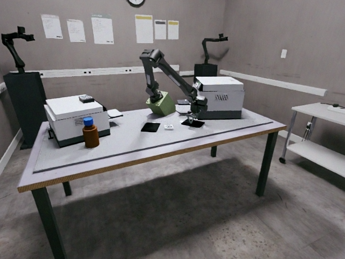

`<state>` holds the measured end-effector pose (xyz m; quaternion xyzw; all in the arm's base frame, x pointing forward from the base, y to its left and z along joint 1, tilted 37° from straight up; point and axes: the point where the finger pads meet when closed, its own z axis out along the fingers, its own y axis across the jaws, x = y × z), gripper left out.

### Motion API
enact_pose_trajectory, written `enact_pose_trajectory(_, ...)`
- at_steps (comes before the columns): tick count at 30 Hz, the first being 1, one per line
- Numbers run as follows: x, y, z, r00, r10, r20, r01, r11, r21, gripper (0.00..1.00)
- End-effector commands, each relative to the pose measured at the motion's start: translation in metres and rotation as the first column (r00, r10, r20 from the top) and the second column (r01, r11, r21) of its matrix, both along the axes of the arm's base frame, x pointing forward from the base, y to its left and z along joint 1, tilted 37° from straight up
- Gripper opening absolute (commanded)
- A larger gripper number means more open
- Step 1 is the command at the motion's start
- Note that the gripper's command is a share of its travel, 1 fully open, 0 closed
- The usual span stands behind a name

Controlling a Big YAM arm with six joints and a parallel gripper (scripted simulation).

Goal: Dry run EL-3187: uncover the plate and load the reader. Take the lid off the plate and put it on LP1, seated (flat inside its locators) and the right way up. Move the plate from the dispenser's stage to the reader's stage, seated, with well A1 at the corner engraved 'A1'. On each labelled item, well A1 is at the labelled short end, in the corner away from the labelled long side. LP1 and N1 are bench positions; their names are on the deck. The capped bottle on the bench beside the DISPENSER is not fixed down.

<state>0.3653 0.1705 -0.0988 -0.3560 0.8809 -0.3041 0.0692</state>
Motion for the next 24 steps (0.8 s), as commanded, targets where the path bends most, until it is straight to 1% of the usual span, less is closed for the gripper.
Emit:
enact_pose_trajectory(1,-0.001,0.01,0.01,1.0,0.007,0.016,-0.007,1.0,0.016,1.0)
enact_pose_trajectory(4,0.0,0.006,0.007,1.0,-0.004,0.014,0.003,1.0,0.014,1.0)
enact_pose_trajectory(6,0.002,0.006,0.01,1.0,-0.012,0.017,0.012,1.0,0.016,1.0)
enact_pose_trajectory(9,0.006,0.013,0.016,1.0,-0.009,0.029,0.009,1.0,0.026,1.0)
enact_pose_trajectory(17,0.006,0.023,0.023,0.999,0.002,0.037,-0.003,0.999,0.034,1.0)
enact_pose_trajectory(21,0.006,0.019,0.02,0.999,-0.005,0.031,0.005,1.0,0.028,1.0)
enact_pose_trajectory(24,0.003,0.014,0.019,1.0,-0.014,0.02,0.013,1.0,0.019,1.0)
